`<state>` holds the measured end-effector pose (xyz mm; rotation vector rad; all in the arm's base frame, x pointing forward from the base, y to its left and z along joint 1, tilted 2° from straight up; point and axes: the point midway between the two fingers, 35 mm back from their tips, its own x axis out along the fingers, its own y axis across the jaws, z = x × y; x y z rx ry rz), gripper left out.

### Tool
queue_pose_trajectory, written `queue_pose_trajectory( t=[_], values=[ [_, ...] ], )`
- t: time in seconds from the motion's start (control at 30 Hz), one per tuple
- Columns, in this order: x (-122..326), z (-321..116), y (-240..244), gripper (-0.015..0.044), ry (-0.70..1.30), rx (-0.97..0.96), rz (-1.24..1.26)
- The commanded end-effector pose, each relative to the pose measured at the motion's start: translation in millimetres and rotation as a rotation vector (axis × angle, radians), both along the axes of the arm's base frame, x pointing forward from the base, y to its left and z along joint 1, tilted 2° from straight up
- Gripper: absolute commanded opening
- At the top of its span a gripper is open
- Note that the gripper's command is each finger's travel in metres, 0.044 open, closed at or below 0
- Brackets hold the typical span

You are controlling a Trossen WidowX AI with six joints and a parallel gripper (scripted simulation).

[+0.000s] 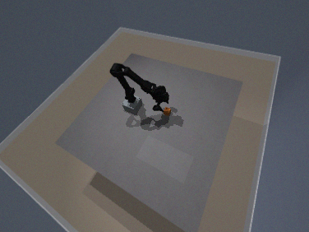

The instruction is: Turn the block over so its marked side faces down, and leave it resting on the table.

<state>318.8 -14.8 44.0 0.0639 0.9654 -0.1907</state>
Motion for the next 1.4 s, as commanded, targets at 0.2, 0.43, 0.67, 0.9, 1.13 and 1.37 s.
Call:
queue_pose_trajectory(
  t=[0.2, 0.43, 0.67, 0.9, 1.13, 1.37],
  values=[
    [-5.4, 17.5, 1.0, 0.0440, 0.097, 0.027, -0.006],
    [14.6, 28.3, -1.1, 0.0440, 0.339, 0.069, -0.008],
    [25.7, 39.1, -3.8, 0.0440, 0.555, 0.118, -0.018],
    [26.9, 15.4, -4.5, 0.0440, 0.561, 0.120, -0.019],
    [27.0, -3.3, -5.0, 0.0440, 0.561, 0.120, -0.019],
    [27.3, -14.8, -5.3, 0.0440, 0.561, 0.120, -0.019]
  ],
)
